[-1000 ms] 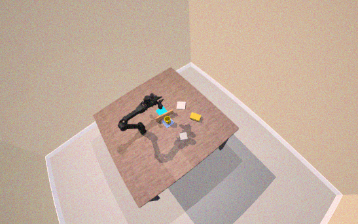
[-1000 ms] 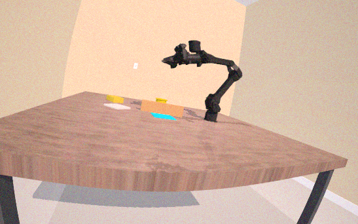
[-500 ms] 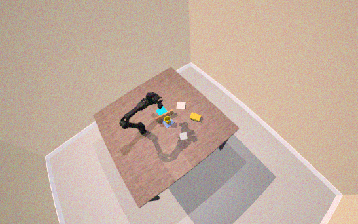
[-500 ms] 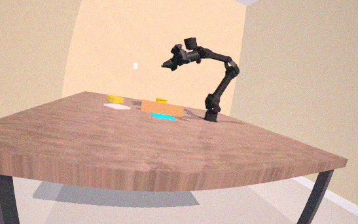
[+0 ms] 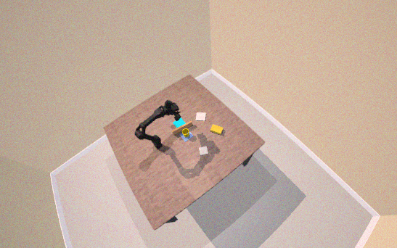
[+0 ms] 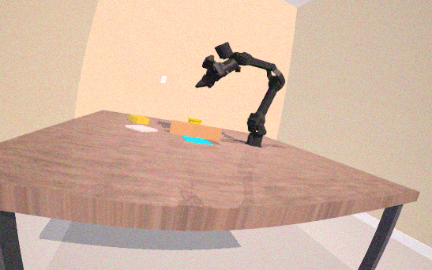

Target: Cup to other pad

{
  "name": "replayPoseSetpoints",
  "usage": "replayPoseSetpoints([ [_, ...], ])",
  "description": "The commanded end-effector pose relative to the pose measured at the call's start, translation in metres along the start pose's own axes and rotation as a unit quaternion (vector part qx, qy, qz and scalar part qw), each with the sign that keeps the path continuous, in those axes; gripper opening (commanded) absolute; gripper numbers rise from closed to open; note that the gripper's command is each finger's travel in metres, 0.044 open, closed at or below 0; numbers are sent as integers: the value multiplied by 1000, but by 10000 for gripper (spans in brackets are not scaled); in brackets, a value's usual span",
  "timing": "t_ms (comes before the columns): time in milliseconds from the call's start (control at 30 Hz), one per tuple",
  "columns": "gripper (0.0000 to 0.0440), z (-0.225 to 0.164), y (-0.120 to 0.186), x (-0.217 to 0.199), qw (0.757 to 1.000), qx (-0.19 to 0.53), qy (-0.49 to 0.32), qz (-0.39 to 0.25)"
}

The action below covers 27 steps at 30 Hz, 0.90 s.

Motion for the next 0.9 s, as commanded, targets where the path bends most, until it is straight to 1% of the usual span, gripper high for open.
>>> replayPoseSetpoints([
  [0,112,-5,-7,0,999,35,-2,-6],
  [200,106,-11,-12,-2,996,84,2,-14],
  [567,127,-22,-17,-10,985,169,14,-30],
  [867,129,-30,-21,-20,970,236,29,-40],
])
Point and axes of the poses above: the point midway between the two fingers, 35 mm back from their tips, its own y axis back along the fingers, its own x axis across the jaws, z = x × y, the point moved 3 cm from there along y, back along the fingers, and after that the axes turned 14 degrees about y, right-handed, at the moved point
